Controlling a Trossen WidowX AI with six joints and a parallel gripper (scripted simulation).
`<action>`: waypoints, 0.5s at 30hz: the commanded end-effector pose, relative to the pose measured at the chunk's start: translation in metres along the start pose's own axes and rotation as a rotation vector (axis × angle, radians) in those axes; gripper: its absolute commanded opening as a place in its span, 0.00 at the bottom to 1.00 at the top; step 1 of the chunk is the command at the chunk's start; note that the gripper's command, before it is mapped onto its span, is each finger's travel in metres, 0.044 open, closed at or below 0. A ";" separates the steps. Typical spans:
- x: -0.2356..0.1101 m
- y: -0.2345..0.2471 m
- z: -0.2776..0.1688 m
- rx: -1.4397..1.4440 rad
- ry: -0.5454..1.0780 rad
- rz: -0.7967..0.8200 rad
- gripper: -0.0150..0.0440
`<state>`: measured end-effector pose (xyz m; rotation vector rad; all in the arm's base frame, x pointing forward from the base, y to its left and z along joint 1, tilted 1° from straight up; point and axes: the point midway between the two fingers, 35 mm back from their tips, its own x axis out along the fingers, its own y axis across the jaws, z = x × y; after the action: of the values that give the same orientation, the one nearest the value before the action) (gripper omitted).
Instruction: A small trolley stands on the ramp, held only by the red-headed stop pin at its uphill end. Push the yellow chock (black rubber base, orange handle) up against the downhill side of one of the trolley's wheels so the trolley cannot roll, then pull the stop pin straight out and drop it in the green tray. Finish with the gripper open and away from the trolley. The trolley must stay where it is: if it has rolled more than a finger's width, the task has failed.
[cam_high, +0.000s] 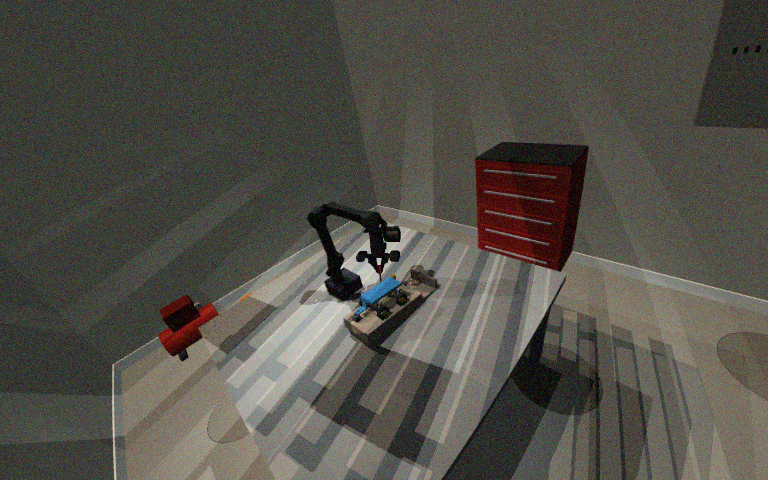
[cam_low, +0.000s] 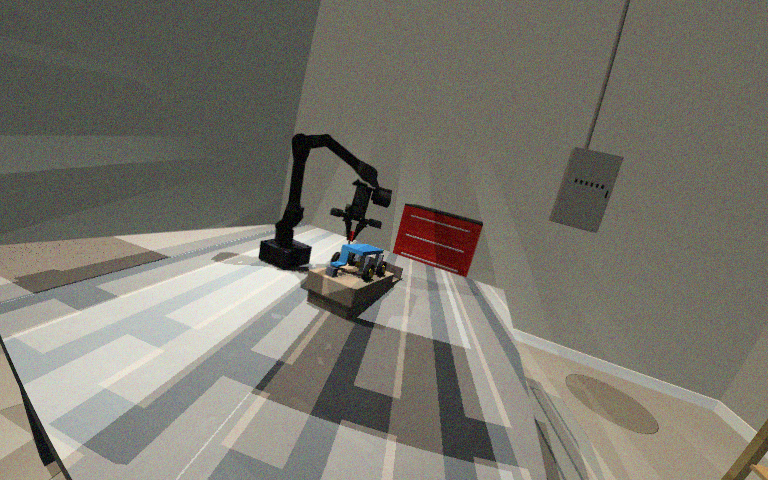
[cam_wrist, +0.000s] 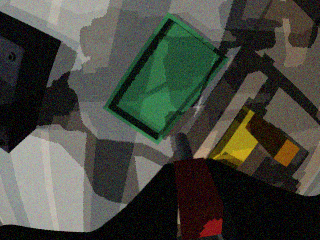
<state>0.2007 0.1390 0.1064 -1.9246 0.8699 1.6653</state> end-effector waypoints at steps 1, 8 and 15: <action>0.001 0.002 0.000 -0.116 -0.025 -0.010 0.25; 0.002 0.003 -0.002 -0.327 -0.057 -0.040 0.25; 0.001 0.003 -0.003 -0.538 -0.081 -0.078 0.25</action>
<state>0.2016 0.1358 0.1067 -2.1372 0.4246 2.0024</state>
